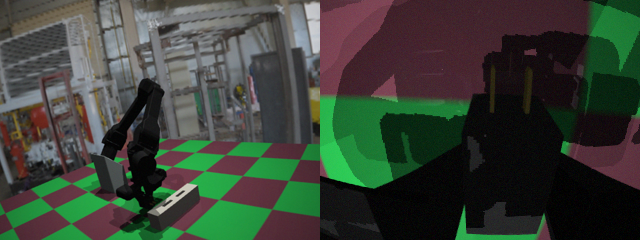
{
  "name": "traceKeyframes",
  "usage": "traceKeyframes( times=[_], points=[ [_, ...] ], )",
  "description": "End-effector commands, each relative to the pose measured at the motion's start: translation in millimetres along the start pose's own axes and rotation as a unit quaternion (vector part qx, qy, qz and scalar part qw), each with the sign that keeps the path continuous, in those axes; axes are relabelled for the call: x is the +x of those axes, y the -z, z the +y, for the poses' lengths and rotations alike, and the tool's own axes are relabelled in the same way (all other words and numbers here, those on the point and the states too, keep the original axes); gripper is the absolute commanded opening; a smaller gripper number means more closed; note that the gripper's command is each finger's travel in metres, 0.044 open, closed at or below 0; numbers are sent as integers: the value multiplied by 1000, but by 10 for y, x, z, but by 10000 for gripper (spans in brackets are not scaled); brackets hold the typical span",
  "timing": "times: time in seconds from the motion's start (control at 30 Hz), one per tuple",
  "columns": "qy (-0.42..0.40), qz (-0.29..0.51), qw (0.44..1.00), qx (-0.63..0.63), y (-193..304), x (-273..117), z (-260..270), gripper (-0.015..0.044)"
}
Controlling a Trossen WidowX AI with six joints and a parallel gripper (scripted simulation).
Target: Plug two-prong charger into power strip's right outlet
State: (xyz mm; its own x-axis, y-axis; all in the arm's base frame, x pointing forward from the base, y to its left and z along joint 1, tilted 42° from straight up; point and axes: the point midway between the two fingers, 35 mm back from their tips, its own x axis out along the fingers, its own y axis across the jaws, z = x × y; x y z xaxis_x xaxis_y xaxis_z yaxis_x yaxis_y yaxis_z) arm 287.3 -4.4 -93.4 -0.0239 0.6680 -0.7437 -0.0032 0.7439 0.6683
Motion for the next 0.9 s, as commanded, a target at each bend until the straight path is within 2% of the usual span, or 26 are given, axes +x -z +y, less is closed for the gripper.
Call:
traceKeyframes(
  times=[0.0, 0.87],
  points=[
    [1, 0, 1000, 3, -48, -6, -11, 0],
    [0, -1, 1000, 7, -313, -3, -67, 0]
  ],
)
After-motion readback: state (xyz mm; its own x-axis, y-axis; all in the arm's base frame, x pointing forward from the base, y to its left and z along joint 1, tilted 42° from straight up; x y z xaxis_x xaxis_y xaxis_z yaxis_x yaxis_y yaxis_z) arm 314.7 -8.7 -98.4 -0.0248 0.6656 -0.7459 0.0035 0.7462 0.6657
